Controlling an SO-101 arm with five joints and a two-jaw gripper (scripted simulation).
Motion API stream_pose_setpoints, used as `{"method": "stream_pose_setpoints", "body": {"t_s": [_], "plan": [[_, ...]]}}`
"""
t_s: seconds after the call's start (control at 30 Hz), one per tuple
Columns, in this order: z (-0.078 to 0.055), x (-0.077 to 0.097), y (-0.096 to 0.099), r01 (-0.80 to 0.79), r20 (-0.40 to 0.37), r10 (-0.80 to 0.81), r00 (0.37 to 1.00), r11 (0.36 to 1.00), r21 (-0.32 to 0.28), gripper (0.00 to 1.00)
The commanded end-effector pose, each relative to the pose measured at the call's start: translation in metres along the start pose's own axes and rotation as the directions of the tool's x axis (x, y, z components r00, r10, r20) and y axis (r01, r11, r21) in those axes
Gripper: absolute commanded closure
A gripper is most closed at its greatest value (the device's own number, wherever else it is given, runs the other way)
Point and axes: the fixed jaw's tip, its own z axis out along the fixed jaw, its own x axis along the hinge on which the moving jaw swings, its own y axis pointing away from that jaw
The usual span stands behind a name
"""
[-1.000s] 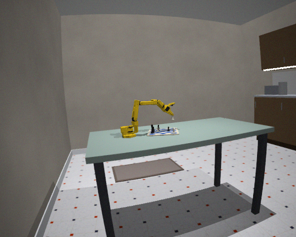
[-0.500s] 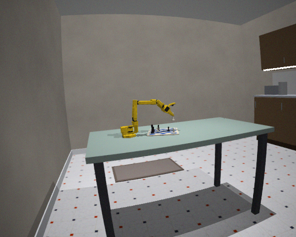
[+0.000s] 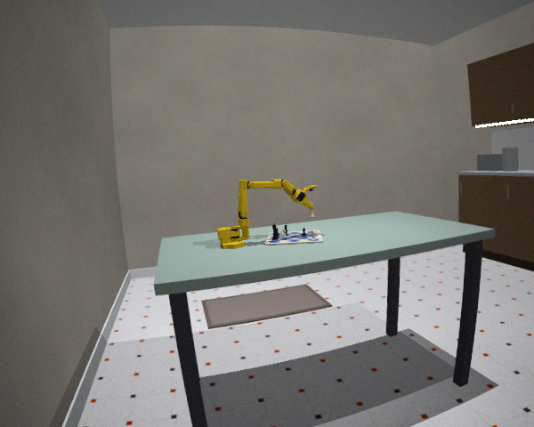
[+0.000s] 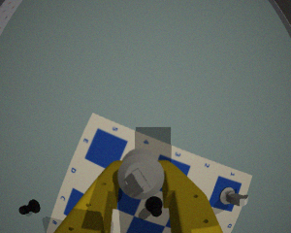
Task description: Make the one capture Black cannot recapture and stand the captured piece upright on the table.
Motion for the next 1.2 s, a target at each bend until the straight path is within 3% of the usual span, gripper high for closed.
{"method": "stream_pose_setpoints", "body": {"t_s": [0.0,0.8,1.17], "plan": [[-0.0016,0.0007,0.0005,0.001,0.006,-0.001,1.0,1.0,-0.002,1.0],[-0.0014,0.0009,0.0036,0.008,0.006,-0.007,1.0,1.0,-0.009,1.0],[0.0052,0.0075,0.0037,0.008,0.006,-0.007,1.0,1.0,-0.009,1.0]]}}
